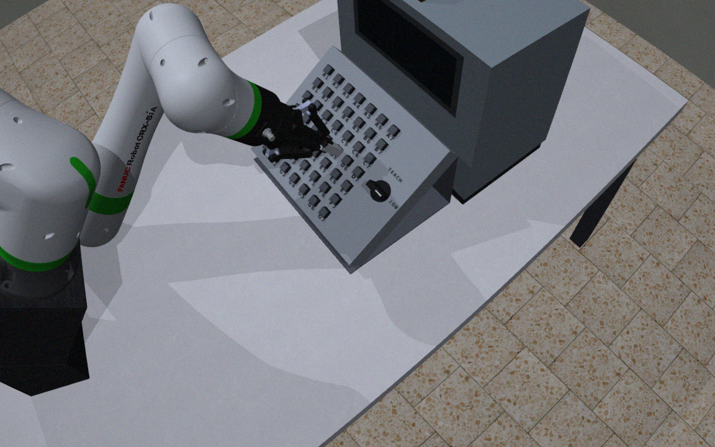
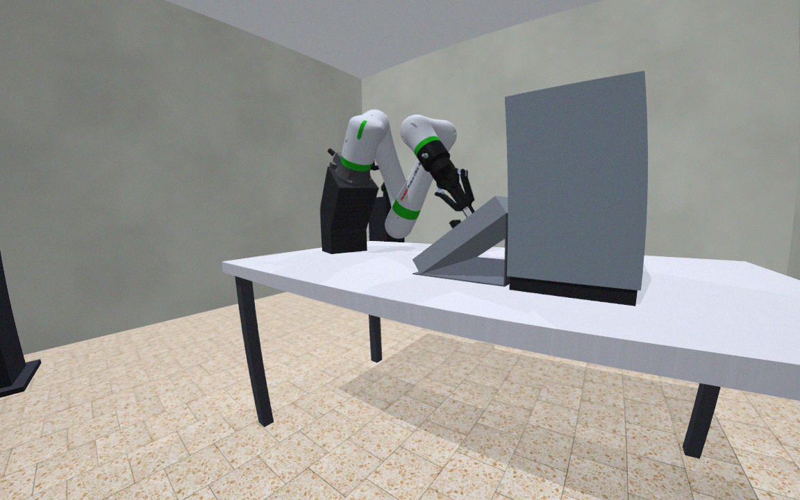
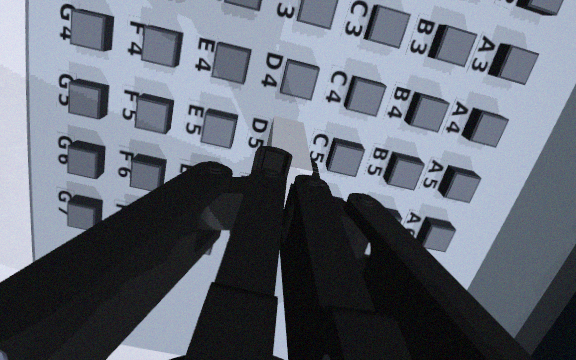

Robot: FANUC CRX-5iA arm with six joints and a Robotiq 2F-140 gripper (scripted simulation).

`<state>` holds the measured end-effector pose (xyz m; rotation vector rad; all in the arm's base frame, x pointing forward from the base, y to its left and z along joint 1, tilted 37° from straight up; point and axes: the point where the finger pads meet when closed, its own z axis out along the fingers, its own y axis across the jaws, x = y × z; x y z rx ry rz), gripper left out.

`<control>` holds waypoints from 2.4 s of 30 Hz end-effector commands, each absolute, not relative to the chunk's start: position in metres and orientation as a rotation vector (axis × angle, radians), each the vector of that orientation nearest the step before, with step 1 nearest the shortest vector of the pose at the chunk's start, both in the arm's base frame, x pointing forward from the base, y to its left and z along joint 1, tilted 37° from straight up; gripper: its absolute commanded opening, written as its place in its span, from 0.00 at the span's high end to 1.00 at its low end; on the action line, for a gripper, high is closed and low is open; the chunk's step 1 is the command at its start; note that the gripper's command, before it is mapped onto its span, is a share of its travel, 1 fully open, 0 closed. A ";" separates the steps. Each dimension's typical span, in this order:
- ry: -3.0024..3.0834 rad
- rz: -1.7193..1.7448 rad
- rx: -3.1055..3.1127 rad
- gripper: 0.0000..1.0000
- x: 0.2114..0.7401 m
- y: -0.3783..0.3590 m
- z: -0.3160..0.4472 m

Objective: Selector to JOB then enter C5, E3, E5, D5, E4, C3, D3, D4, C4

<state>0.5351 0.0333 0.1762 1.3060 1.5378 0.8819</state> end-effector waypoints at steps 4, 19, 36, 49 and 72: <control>1.538 0.882 1.305 1.00 0.536 0.033 0.176; 1.538 0.882 1.305 1.00 0.537 0.033 0.176; 1.538 0.882 1.305 1.00 0.537 0.033 0.176; 1.538 0.882 1.305 1.00 0.526 0.034 0.180; 1.538 0.882 1.305 1.00 0.503 0.035 0.188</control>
